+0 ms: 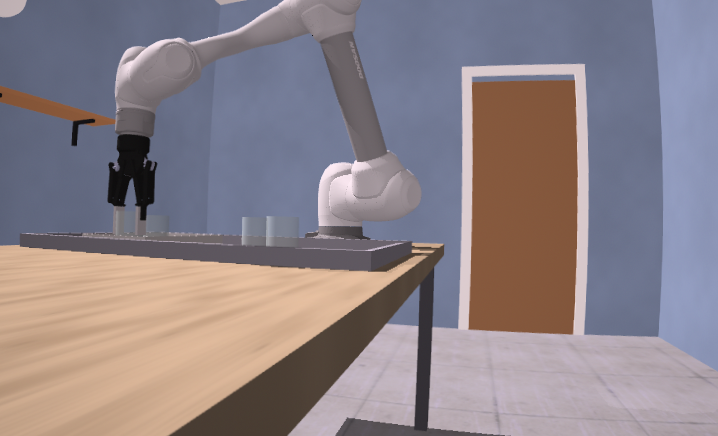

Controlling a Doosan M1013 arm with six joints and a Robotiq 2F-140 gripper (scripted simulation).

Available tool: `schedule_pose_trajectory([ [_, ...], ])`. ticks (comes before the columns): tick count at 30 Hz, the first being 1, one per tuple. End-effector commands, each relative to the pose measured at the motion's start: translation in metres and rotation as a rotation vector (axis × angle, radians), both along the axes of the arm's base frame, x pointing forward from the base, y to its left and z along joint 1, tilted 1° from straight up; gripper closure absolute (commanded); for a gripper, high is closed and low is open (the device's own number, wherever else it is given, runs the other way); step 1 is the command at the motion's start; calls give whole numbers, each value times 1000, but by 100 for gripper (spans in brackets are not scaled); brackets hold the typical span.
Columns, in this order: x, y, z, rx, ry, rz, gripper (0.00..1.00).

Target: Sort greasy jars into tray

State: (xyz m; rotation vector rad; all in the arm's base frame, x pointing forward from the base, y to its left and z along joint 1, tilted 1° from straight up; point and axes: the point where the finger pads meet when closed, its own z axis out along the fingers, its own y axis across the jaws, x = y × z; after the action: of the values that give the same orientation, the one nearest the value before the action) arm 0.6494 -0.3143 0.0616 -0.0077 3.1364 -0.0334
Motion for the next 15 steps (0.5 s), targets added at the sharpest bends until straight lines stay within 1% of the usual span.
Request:
schedule_pose_trajectory([
  [1,-4,1,-6,5,4,3,100],
  [3,-4,1,-6,5,4,3,100],
  [4,-4,1,-6,5,4,3,0],
  [15,-4,1,-6,5,4,3,0],
])
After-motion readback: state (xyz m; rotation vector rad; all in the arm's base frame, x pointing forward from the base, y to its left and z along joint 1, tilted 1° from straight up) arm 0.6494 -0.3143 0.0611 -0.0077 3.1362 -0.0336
